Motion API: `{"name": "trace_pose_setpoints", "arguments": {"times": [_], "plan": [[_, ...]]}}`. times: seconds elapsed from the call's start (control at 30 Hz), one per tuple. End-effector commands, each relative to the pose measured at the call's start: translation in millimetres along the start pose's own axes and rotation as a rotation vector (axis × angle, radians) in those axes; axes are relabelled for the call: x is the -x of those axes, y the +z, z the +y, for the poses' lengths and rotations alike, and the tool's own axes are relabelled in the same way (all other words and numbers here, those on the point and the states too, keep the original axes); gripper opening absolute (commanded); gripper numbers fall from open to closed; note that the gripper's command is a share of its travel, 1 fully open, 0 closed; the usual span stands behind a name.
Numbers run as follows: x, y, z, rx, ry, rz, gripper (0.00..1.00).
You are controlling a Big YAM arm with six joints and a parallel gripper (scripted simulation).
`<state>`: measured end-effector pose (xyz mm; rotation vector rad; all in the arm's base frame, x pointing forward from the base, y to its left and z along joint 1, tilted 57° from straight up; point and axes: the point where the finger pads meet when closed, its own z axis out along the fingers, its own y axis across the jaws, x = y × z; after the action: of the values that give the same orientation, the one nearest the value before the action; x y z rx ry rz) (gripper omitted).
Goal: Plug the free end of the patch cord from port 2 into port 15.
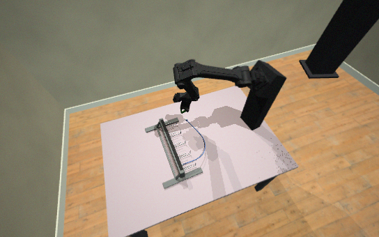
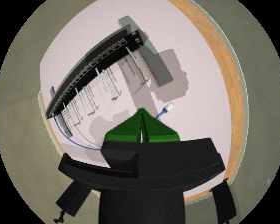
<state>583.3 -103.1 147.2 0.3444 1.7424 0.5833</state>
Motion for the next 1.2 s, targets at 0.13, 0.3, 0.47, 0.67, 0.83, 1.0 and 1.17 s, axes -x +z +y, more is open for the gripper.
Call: {"name": "trace_pose_setpoints", "arguments": {"times": [0.13, 0.3, 0.47, 0.67, 0.83, 1.0, 1.17], "plan": [[-23, 22, -13, -0.06, 0.249, 0.101, 0.0], [-34, 34, -23, -0.119, 0.394, 0.162, 0.0], [-46, 43, -33, -0.186, 0.54, 0.219, 0.0], [-58, 51, -42, -0.255, 0.673, 0.267, 0.0], [-66, 55, -47, -0.308, 0.765, 0.298, 0.0], [-67, 55, -47, -0.314, 0.774, 0.302, 0.0], [-67, 55, -47, -0.311, 0.772, 0.3, 0.0]]}}
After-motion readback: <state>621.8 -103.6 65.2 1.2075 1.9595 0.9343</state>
